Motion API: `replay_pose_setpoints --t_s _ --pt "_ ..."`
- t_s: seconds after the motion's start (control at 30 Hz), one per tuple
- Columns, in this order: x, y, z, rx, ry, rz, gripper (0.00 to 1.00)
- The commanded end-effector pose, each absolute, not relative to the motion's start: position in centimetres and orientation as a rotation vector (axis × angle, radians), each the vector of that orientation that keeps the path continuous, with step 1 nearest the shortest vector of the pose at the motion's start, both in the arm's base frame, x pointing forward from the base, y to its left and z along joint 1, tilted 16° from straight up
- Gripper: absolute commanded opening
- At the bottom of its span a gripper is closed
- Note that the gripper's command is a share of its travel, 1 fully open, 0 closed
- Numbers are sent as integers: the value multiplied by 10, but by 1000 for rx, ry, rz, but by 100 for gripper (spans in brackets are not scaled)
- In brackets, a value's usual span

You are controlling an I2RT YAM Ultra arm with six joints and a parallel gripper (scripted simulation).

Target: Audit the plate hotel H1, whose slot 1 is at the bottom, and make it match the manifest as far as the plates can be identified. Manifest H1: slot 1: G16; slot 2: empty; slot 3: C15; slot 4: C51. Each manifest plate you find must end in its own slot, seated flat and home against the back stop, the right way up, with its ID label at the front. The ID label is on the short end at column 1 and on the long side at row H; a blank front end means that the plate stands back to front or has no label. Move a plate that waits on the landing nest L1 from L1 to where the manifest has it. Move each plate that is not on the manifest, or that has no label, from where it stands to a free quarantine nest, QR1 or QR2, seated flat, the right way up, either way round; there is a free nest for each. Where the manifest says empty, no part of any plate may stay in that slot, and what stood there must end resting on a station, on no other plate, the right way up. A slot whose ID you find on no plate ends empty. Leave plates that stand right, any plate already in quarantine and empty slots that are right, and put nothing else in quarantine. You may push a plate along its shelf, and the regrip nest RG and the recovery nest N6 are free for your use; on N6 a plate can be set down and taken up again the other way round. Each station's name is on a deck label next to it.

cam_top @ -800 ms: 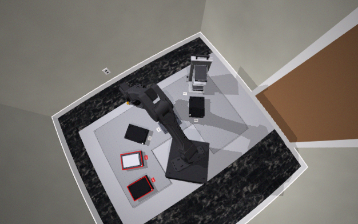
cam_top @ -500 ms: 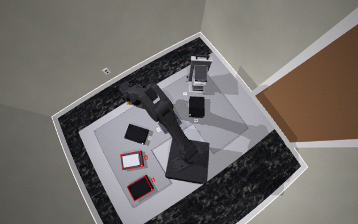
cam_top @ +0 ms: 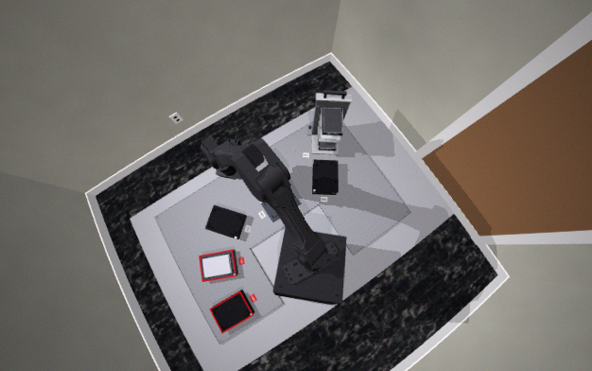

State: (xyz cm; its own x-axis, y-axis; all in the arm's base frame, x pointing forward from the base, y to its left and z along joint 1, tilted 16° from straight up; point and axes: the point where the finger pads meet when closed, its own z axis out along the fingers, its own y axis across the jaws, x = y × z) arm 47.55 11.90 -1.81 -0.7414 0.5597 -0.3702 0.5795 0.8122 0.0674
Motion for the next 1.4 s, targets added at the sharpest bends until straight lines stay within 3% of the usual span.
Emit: replay_pose_setpoints --t_s 0.0,1.37 --pt "473 118 -2 763 2630 -70 0" --pt "367 56 8 79 2852 -227 0"
